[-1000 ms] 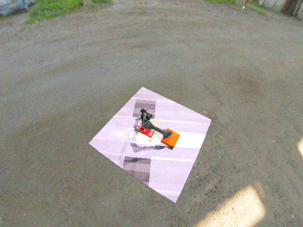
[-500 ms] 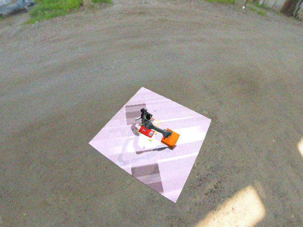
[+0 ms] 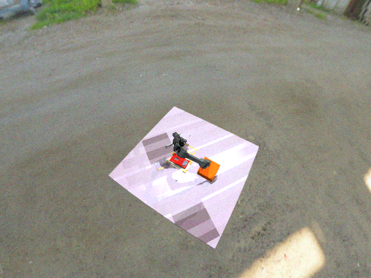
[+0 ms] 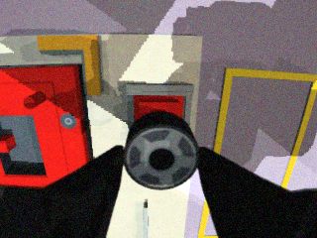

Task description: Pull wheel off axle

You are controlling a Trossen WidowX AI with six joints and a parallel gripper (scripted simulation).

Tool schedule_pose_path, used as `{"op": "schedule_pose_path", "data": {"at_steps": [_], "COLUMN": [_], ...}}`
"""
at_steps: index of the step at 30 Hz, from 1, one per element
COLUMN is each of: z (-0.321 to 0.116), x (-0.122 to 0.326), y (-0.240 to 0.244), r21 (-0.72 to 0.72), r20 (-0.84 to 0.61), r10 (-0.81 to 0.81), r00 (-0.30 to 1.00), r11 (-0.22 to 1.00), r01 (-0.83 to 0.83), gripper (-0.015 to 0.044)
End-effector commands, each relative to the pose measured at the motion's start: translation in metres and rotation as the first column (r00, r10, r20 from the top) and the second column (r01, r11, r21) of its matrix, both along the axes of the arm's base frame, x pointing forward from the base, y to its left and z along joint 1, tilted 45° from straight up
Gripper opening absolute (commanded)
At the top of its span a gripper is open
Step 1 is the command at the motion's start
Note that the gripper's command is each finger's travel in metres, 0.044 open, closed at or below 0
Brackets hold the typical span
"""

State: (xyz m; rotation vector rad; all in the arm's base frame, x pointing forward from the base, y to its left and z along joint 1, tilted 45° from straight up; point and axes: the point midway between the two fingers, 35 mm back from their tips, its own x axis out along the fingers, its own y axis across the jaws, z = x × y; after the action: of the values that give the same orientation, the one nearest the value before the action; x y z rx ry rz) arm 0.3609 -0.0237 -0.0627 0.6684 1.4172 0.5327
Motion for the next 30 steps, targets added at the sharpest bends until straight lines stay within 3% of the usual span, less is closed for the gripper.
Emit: {"op": "schedule_pose_path", "data": {"at_steps": [1, 19, 30], "z": [0.004, 0.009, 0.034], "x": [0.0, -0.001, -0.007], "y": [-0.006, -0.011, -0.034], "r21": [-0.003, -0.003, -0.004], "r20": [0.005, 0.006, 0.006], "r10": [-0.011, -0.012, -0.013], "r00": [1.0, 1.0, 1.0], "r11": [1.0, 1.0, 1.0], "r01": [0.011, 0.012, 0.013], "gripper": [0.0, 0.0, 0.0]}}
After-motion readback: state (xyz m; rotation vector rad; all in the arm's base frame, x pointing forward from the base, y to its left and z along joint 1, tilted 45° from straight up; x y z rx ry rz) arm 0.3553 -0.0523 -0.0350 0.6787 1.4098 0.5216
